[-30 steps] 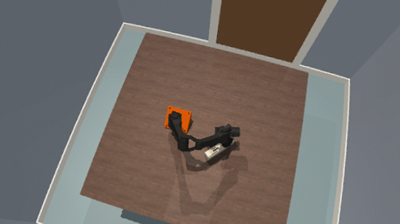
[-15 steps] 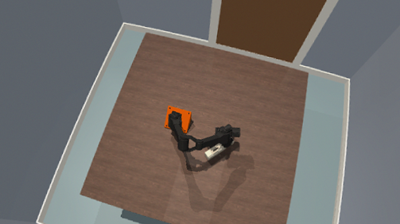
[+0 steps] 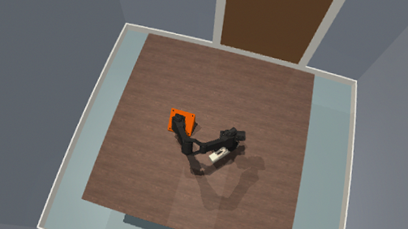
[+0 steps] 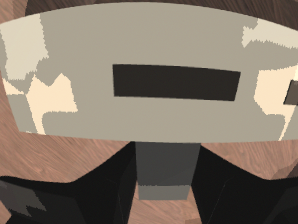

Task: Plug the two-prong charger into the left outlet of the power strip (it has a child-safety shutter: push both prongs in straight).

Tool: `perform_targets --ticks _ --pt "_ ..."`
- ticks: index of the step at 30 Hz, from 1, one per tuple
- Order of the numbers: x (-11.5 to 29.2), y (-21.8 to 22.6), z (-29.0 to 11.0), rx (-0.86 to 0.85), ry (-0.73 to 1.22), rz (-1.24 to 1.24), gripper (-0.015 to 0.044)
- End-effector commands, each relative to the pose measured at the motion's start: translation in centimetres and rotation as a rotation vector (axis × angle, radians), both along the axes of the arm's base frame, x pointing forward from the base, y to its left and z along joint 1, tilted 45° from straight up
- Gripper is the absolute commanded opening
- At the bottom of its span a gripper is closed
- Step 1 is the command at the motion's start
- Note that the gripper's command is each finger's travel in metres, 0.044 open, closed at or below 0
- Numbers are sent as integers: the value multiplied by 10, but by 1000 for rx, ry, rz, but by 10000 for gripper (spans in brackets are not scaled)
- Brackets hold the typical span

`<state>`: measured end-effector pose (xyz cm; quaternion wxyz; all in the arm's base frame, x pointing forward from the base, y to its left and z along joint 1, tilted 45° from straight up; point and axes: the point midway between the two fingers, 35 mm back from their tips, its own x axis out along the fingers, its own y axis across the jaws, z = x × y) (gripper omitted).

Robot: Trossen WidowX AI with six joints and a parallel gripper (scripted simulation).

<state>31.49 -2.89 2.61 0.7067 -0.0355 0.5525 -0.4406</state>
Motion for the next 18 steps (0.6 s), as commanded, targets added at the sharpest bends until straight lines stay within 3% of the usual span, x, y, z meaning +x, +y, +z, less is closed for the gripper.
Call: perform_targets --ticks 1,18 --pt "10 -6 4 -12 -30 -3 0" --pt "11 -7 4 -12 -30 -3 0"
